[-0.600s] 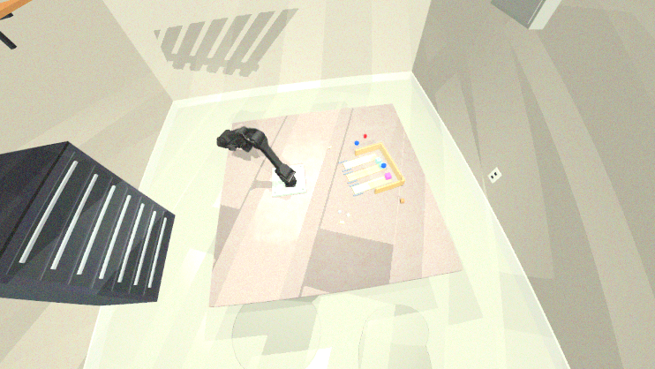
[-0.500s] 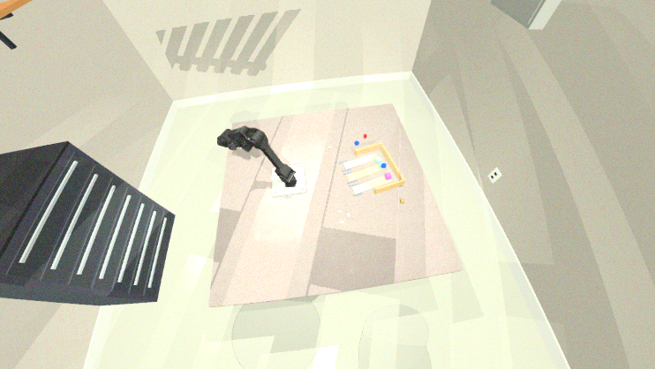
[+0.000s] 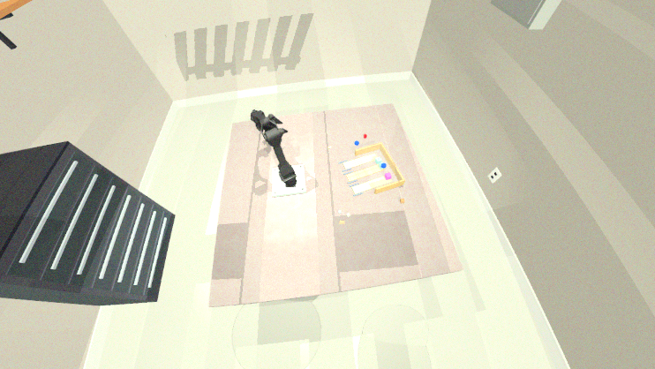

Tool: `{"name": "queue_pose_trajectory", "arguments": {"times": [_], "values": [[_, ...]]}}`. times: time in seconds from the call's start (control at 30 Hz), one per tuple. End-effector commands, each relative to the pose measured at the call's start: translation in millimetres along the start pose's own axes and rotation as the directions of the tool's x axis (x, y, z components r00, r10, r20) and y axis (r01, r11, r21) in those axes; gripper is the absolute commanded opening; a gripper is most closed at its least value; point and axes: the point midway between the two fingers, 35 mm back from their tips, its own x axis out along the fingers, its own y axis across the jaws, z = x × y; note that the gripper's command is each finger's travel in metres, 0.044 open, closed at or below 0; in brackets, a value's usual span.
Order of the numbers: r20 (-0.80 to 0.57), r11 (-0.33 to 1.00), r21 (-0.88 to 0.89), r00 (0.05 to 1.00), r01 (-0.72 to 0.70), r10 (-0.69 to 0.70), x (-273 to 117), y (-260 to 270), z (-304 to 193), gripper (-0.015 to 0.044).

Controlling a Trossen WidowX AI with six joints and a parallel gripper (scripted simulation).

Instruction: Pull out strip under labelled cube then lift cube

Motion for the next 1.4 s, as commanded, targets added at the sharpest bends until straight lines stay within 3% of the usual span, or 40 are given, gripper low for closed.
{"name": "queue_pose_trajectory", "arguments": {"times": [0.0,0.23,0.4,0.57,0.77,0.93,1.07,1.23,1.37], "values": [[0.050,0.965,0.249,0.996,-0.078,0.068,30,22,-24,0.0400],[0.121,0.657,0.725,0.977,-0.207,0.174,81,84,-79,0.0400],[0.169,0.289,0.931,0.965,-0.224,0.203,107,134,-111,0.0400],[0.185,-0.144,0.977,0.959,-0.156,0.215,124,192,-140,0.0400],[0.153,-0.593,0.805,0.961,0.014,0.231,128,266,-167,0.0400],[0.091,-0.836,0.519,0.961,0.180,0.263,118,328,-184,0.0400],[0.024,-0.925,0.241,0.951,0.293,0.308,102,377,-192,0.0400],[-0.065,-0.921,-0.102,0.921,0.377,0.384,73,431,-195,0.0400],[-0.078,-0.912,-0.147,0.915,0.383,0.396,68,438,-195,0.0400]]}}
